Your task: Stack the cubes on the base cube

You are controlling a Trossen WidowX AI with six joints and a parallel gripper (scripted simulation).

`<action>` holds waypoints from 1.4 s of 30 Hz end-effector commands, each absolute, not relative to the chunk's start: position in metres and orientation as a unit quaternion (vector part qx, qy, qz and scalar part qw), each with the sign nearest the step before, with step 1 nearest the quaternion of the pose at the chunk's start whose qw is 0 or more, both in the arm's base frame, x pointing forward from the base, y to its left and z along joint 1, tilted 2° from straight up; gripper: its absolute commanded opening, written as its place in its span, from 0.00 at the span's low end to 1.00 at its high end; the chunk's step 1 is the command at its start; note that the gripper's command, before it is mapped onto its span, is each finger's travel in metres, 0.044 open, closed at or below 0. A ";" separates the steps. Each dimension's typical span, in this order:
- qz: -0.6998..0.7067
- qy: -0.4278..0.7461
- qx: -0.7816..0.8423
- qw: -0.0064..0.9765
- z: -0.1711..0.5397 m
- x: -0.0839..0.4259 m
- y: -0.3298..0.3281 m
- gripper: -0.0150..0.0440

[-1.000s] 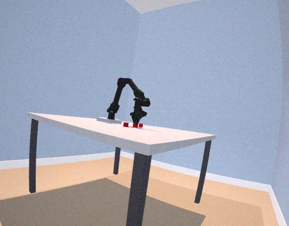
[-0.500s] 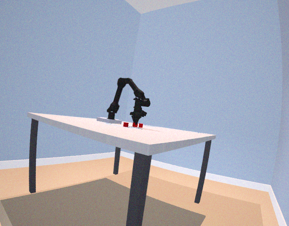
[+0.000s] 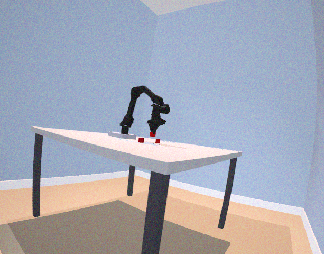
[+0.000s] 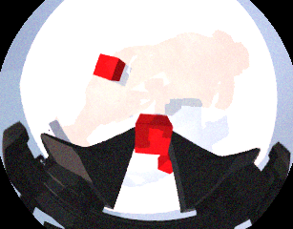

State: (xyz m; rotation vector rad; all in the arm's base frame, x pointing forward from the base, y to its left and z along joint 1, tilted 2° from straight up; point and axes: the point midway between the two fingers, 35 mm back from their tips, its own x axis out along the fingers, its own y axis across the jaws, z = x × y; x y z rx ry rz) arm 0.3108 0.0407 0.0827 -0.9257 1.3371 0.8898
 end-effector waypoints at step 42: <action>0.448 0.521 -0.471 0.553 0.115 0.291 0.108 0.43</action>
